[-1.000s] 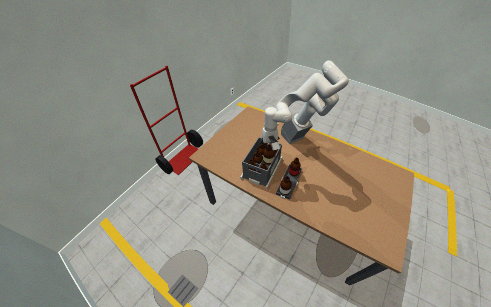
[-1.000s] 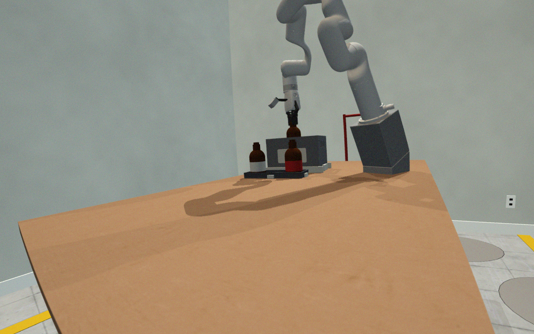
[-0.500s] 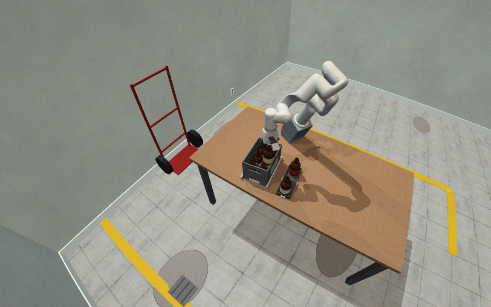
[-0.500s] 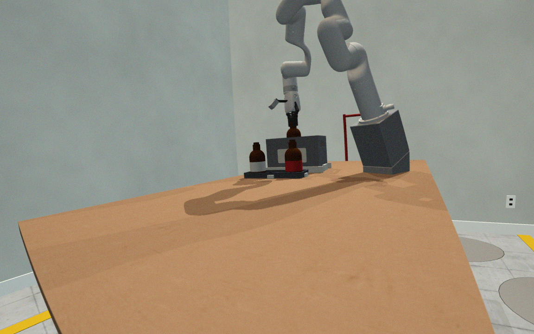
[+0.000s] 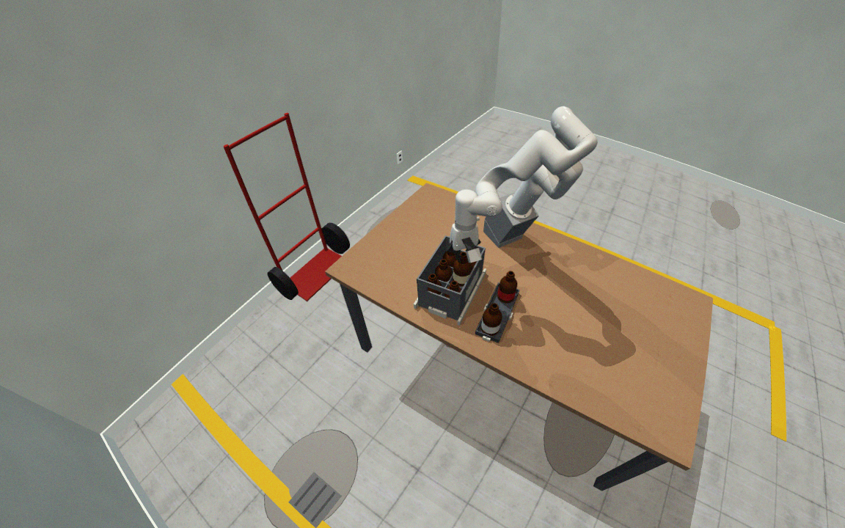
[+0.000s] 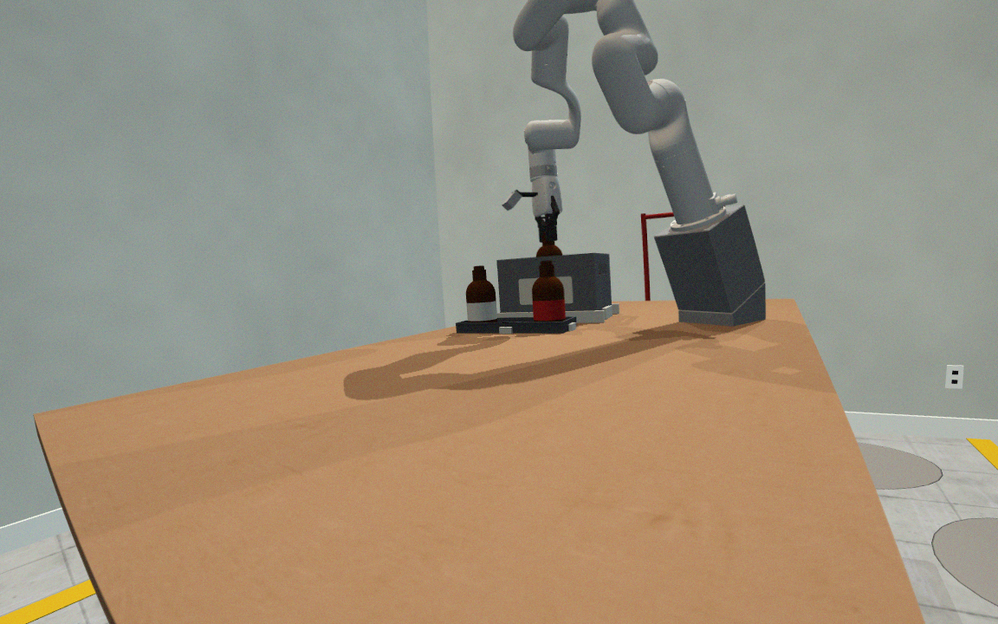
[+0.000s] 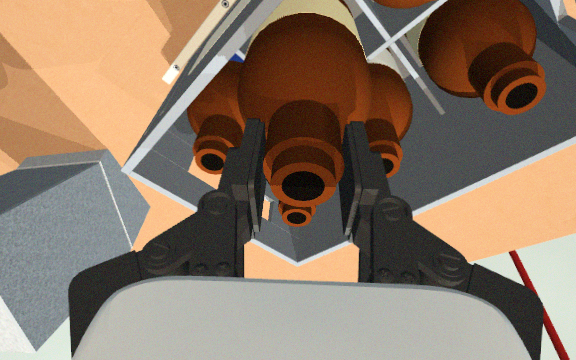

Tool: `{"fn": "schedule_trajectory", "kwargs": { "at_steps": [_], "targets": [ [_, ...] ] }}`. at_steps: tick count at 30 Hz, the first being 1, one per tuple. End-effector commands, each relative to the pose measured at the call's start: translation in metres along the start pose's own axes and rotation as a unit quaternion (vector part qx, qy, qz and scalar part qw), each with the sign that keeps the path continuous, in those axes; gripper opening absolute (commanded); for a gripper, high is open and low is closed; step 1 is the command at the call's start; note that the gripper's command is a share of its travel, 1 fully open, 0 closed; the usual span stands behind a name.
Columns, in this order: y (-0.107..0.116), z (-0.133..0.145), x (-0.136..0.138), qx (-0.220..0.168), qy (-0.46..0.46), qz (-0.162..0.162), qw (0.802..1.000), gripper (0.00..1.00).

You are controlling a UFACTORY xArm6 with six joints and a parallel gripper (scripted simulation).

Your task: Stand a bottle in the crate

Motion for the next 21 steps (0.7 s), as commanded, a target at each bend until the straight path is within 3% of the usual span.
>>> {"fn": "schedule_trajectory", "kwargs": {
  "at_steps": [1, 21],
  "targets": [
    [-0.003, 0.0, 0.001, 0.0, 0.0, 0.002, 1.0, 0.0],
    [-0.017, 0.0, 0.001, 0.0, 0.0, 0.002, 1.0, 0.0]
  ]
}}
Point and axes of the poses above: the point where the finger pads meet when closed, its own y axis back along the fingers, its own x axis across the jaws, z = x × y, the point moved 10 cm from there along y, back along the fingers, and after that the axes turned 13 degrees about y, right-handed, at the moved point
